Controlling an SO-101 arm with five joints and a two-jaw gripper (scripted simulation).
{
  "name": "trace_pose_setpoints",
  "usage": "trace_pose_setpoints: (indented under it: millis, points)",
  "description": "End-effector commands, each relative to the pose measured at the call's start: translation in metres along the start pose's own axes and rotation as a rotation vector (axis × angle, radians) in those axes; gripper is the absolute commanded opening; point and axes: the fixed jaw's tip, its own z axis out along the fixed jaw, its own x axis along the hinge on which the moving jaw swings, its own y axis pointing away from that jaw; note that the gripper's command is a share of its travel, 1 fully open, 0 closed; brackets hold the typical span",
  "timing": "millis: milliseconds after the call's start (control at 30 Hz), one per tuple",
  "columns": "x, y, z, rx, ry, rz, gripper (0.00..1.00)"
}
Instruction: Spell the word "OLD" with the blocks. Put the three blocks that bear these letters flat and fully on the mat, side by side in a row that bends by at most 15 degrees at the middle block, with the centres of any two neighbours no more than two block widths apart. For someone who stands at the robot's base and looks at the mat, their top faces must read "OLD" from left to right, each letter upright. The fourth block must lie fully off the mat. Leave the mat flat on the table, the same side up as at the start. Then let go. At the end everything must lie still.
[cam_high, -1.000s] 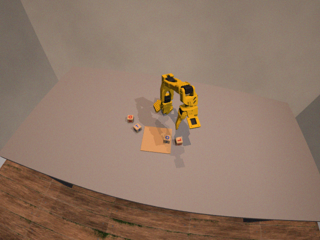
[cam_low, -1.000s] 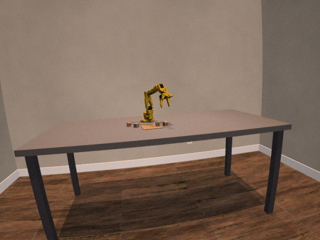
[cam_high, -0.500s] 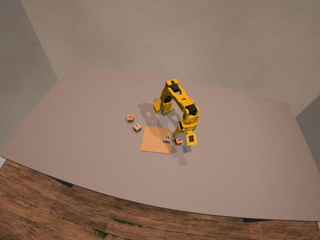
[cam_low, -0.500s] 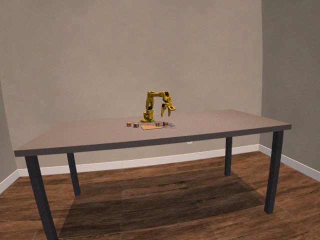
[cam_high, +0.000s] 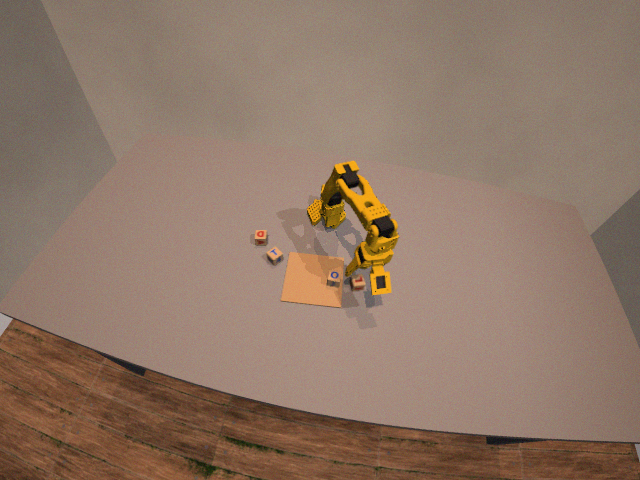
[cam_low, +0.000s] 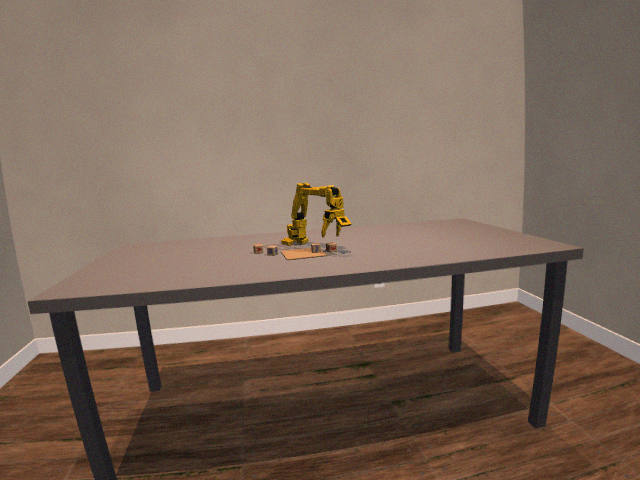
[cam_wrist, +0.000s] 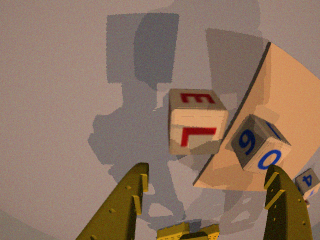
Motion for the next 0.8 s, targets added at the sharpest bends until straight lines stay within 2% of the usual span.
trace_pose_setpoints:
  millis: [0,767]
  points:
    - [-0.0065,0.0029,-0.013,-0.02,-0.069,0.0,0.35]
    - [-0.0059,0.0048,-0.0132,-0.019,-0.066,-0.009,0.35]
